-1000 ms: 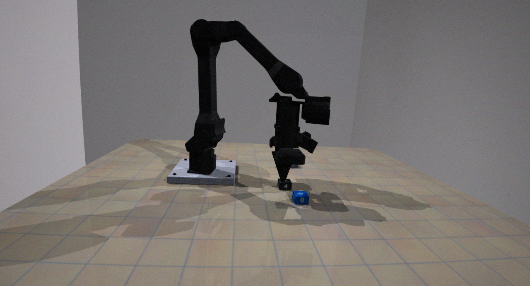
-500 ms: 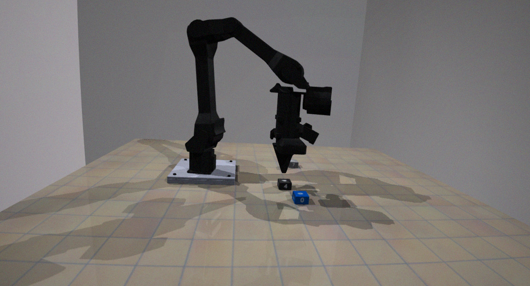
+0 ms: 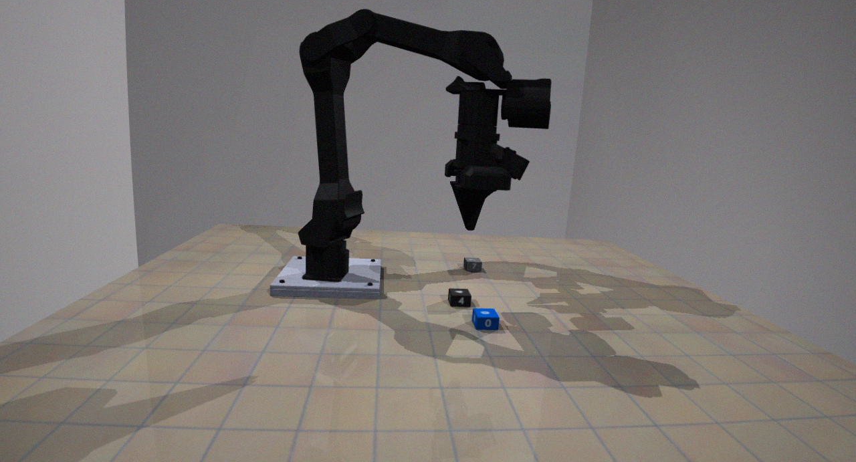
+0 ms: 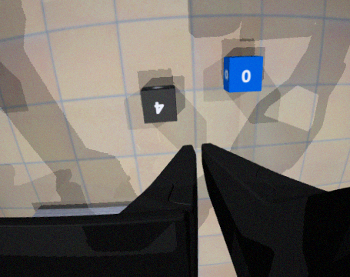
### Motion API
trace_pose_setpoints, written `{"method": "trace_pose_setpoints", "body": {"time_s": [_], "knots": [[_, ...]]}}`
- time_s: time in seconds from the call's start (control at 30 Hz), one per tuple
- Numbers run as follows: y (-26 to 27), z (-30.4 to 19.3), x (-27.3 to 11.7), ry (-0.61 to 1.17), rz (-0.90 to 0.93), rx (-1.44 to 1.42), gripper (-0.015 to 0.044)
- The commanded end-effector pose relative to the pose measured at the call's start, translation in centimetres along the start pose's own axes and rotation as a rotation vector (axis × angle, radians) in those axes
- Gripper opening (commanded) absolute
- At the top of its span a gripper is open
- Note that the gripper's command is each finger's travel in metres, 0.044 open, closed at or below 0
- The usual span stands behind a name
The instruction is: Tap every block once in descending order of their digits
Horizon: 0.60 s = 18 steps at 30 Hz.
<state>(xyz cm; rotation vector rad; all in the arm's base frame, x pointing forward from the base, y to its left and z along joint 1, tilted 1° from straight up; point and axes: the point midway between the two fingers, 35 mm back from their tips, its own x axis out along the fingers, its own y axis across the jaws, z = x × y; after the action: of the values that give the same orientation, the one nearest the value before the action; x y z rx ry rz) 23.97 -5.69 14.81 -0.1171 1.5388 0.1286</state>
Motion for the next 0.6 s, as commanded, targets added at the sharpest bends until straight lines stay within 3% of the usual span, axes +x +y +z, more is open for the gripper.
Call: {"method": "trace_pose_setpoints", "body": {"time_s": [0.0,0.23,0.43,0.57], "knots": [[-3.4,1.6,0.0,0.0,0.001,0.003,0.002],[-6.4,2.6,0.4,0.01,-0.006,0.012,0.002],[-6.5,2.6,7.4,0.01,-0.006,0.012,0.002],[-6.5,2.5,8.3,0.01,-0.006,0.012,0.002]]}}
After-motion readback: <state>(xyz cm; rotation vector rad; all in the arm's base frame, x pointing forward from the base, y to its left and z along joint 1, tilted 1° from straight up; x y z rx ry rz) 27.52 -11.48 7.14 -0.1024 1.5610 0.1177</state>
